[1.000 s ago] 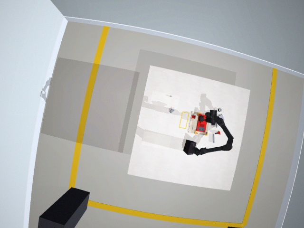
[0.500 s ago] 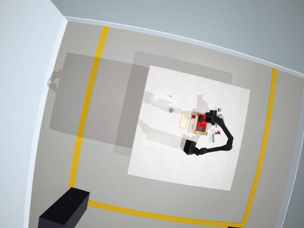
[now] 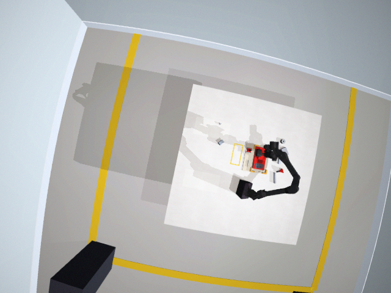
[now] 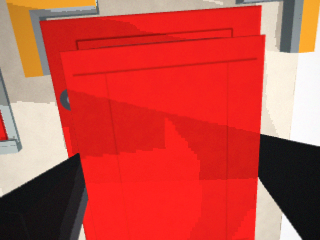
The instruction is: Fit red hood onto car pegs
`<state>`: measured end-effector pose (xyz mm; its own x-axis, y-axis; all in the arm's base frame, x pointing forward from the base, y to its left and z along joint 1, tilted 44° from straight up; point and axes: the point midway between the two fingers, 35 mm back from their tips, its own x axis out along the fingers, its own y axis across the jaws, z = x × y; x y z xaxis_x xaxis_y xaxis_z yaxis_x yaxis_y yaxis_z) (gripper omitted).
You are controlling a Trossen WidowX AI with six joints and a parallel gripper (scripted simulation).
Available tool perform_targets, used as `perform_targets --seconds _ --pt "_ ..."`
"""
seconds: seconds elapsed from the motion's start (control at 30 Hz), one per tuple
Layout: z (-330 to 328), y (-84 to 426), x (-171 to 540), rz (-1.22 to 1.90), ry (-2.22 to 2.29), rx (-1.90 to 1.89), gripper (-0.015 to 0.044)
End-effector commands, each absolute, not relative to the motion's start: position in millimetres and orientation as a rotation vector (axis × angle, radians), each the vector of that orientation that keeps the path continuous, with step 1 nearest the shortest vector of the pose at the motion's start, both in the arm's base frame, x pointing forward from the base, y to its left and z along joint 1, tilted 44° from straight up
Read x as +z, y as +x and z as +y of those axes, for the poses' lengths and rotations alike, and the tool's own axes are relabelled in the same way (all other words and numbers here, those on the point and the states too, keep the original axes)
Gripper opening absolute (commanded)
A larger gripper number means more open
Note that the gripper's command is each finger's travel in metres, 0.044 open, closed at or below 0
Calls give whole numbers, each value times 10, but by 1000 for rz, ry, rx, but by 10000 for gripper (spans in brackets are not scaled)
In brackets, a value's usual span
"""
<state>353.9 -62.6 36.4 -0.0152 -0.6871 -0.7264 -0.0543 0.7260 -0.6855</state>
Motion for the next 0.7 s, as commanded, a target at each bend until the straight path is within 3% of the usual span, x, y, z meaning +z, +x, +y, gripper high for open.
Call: perform_targets --seconds 0.0,0.67 --pt "-610 3557 394 1516 -625 -562 0" --pt "-657 3554 338 1517 -627 -562 0"
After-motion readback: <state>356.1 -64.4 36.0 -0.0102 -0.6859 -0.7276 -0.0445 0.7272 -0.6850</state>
